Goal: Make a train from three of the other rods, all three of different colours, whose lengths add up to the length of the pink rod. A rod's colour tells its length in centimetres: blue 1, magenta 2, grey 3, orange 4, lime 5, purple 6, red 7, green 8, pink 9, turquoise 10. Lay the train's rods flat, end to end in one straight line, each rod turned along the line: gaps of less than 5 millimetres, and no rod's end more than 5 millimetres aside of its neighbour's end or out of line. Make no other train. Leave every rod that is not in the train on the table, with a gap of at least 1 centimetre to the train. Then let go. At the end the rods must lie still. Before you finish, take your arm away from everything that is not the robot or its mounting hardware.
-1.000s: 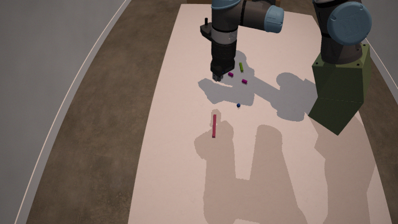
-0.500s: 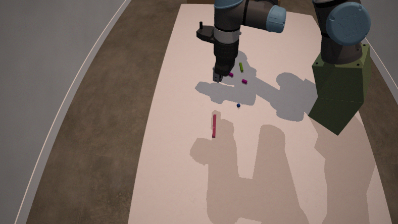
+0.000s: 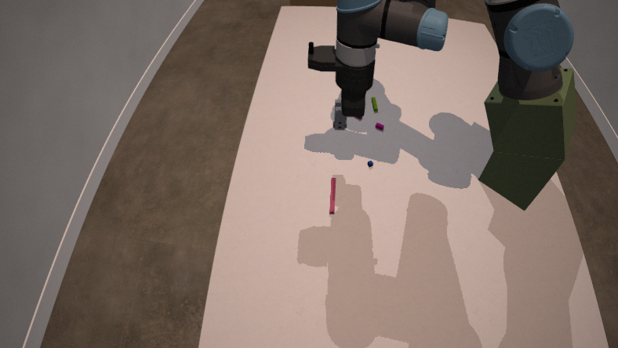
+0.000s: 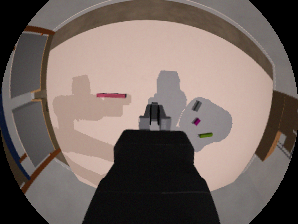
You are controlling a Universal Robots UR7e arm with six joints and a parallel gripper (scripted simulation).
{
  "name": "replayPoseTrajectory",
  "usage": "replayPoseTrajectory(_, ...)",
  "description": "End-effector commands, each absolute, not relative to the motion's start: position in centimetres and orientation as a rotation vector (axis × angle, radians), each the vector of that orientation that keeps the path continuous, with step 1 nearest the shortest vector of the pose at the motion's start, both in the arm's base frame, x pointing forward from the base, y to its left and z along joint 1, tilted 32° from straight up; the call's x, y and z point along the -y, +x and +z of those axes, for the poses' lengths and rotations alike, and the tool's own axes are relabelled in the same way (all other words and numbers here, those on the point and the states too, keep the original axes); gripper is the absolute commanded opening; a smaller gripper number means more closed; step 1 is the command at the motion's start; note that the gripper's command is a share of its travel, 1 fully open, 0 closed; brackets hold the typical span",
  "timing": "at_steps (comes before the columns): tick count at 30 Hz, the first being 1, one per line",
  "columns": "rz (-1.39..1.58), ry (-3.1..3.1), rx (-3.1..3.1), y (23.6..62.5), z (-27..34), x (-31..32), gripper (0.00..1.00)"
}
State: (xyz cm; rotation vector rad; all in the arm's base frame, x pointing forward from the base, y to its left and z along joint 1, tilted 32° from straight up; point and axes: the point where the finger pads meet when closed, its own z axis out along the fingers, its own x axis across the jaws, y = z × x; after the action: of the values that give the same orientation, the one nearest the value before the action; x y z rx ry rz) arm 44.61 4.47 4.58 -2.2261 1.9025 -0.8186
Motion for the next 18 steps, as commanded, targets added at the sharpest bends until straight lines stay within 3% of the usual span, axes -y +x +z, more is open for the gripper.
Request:
replayPoseTrajectory(1, -0.838, -2.379, -1.762, 44.4, 4.5, -4.7, 0.24)
replayPoseTrajectory(18, -0.874, -2.856, -1.181, 43.2, 3.7, -5.1, 0.24)
